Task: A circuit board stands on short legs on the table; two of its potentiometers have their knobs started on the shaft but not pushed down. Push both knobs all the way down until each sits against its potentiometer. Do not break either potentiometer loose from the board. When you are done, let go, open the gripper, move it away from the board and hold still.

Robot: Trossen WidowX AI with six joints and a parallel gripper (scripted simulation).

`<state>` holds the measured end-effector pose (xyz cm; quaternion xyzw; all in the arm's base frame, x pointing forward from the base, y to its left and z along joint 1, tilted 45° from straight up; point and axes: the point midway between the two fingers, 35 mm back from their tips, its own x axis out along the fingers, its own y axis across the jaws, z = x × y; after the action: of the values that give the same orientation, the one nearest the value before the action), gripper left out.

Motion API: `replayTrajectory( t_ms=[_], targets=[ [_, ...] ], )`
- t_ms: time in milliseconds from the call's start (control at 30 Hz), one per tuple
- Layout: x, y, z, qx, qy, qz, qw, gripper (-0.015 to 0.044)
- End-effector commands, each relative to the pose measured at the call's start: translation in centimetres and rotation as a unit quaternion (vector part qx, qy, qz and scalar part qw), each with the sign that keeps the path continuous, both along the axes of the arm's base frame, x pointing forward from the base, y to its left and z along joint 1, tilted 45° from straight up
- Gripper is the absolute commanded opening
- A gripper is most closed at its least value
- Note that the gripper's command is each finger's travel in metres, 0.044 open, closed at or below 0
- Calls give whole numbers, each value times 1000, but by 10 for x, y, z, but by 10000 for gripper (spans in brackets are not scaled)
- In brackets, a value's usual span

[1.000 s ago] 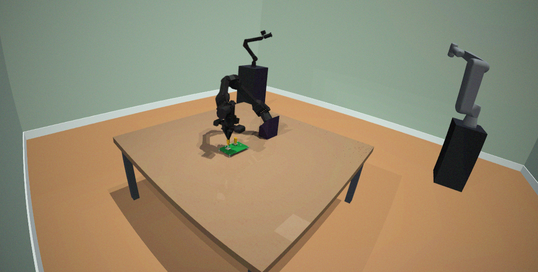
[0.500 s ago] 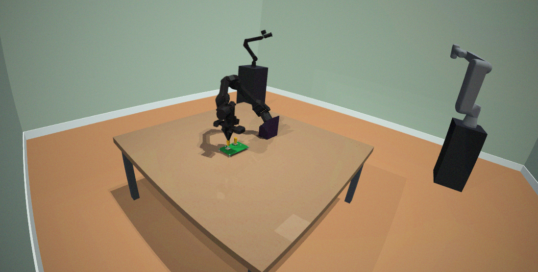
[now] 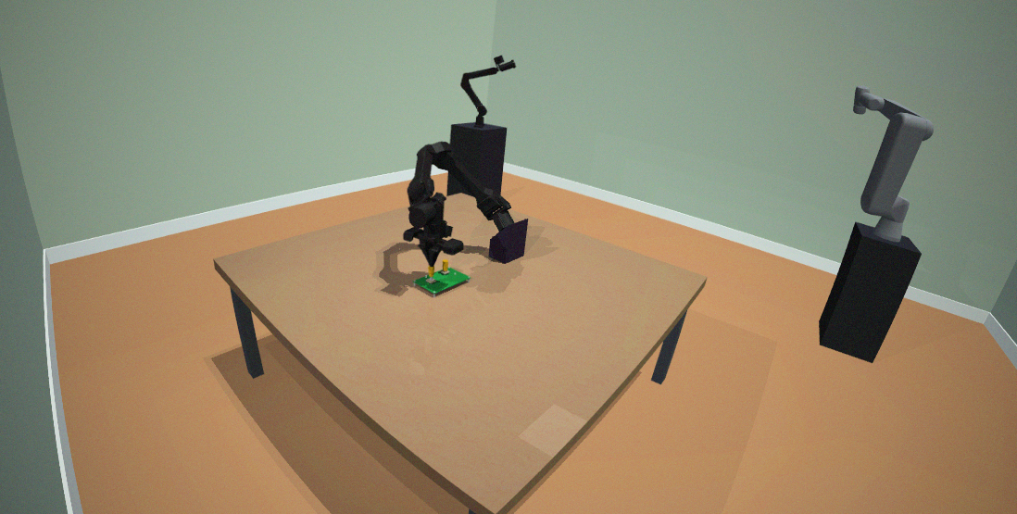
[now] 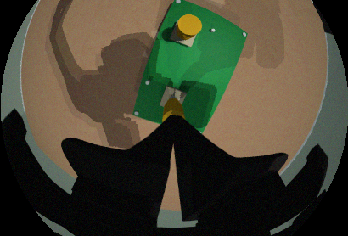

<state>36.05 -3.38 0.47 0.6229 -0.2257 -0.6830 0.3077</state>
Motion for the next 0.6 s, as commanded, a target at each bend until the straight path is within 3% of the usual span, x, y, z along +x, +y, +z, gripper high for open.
replayTrajectory(
  t_ms=[0,567],
  targets=[
    [1,-6,-4,-2,0,-5,1000,0],
    [1,-8,-6,-2,0,-5,1000,0]
  ],
)
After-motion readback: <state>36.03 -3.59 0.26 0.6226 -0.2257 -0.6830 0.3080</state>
